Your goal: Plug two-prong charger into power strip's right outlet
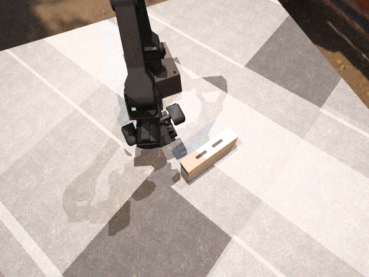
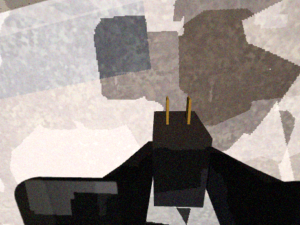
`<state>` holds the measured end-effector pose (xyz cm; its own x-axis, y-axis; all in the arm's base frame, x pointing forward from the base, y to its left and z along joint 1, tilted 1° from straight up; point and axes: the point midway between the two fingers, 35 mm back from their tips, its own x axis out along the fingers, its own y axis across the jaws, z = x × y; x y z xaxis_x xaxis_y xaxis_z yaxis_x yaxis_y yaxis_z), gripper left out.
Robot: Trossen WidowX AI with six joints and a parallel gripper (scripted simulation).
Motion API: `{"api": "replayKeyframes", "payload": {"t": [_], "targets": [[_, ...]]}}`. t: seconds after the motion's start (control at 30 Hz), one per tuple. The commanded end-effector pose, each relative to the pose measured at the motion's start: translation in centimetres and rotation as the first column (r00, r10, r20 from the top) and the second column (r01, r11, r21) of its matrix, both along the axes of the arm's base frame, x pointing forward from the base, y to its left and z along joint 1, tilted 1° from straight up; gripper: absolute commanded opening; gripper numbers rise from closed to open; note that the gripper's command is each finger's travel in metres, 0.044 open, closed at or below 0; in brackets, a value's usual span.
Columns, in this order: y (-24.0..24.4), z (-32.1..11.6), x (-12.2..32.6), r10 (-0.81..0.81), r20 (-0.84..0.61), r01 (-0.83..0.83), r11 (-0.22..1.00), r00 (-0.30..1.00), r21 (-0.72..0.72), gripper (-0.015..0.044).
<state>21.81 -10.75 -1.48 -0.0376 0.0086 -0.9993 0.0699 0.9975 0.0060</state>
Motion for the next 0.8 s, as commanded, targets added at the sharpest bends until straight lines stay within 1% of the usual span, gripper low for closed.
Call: {"api": "replayKeyframes", "payload": {"t": [0.0, 0.77], "targets": [[0.7, -0.4, 0.1, 0.009, -0.004, -0.009, 1.0, 1.0, 0.005, 0.0], [4.7, -1.9, 1.4, 0.102, 0.001, -0.102, 0.995, 0.995, 0.007, 0.0]]}}
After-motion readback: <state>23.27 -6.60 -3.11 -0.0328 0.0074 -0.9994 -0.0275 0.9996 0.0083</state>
